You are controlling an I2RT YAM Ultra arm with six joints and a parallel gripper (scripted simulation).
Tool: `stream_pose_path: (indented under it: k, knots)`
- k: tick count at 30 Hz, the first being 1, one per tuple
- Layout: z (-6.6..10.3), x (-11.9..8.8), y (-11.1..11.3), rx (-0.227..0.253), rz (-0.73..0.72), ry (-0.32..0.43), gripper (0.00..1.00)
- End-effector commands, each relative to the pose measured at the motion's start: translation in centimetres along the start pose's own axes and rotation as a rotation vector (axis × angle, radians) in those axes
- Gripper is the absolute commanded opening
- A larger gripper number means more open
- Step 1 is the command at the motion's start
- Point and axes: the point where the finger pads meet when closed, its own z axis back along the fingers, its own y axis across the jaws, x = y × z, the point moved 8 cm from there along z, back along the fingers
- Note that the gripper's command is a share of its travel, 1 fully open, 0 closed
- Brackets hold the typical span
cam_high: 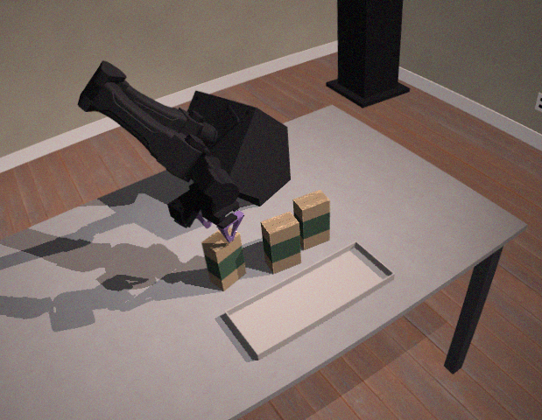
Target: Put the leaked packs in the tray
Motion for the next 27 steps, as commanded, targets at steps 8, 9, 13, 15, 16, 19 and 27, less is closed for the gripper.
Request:
stream_pose_path:
  k: [8,9,13,15,16,19,27]
  knots:
    - [0.2,-0.2,0.6,0.013,0.013,-0.001,0.79]
    - [0.2,-0.2,0.6,0.012,0.014,0.0,0.79]
    - [0.2,-0.2,0.6,0.012,0.014,0.0,0.79]
    - [0.2,-0.2,0.6,0.012,0.014,0.0,0.79]
    - [0.2,-0.2,0.6,0.012,0.014,0.0,0.79]
    - [-0.3,-0.4,0.3,0.004,0.015,0.002,0.79]
    - [-1.7,-0.5,-0.1,-0.01,0.014,0.01,0.79]
